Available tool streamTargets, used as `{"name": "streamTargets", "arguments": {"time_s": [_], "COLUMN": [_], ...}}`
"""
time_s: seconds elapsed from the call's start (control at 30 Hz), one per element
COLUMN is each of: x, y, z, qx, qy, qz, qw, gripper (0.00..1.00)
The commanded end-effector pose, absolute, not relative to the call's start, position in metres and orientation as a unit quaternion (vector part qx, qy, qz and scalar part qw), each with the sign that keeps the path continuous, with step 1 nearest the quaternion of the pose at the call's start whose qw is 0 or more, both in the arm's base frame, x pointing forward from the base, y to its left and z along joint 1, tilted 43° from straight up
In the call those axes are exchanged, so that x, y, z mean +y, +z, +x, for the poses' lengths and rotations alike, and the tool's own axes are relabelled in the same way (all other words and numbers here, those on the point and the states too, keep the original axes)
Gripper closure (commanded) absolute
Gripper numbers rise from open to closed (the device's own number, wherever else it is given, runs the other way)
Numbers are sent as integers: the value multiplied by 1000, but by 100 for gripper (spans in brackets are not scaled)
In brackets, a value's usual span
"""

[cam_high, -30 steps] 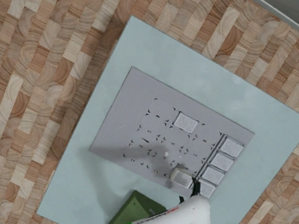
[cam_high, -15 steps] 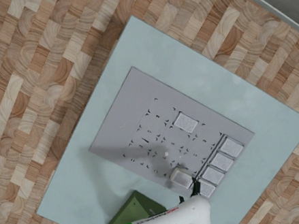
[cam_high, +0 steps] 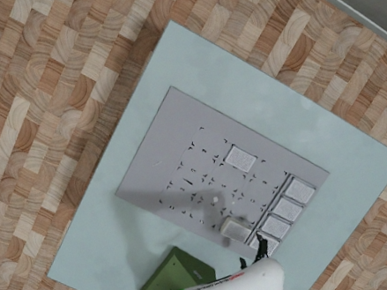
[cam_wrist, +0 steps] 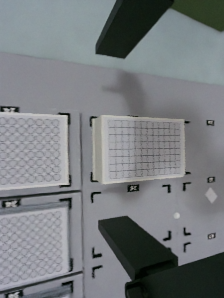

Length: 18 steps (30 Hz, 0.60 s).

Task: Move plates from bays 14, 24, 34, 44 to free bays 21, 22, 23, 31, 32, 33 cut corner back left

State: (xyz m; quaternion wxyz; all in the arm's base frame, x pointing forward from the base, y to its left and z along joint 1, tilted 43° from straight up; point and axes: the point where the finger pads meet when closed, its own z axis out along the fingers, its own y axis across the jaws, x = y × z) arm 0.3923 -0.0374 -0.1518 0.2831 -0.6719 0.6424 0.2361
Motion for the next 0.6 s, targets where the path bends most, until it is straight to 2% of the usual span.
{"name": "streamTargets", "arguments": {"time_s": [0.0,0.57], "x": [-46,-93], "y": [-157,-194], "z": [393,397], "qx": [642,642], "qy": [235,235], "qz": [-672,-672], "qw": [283,283], "gripper": [0,0]}}
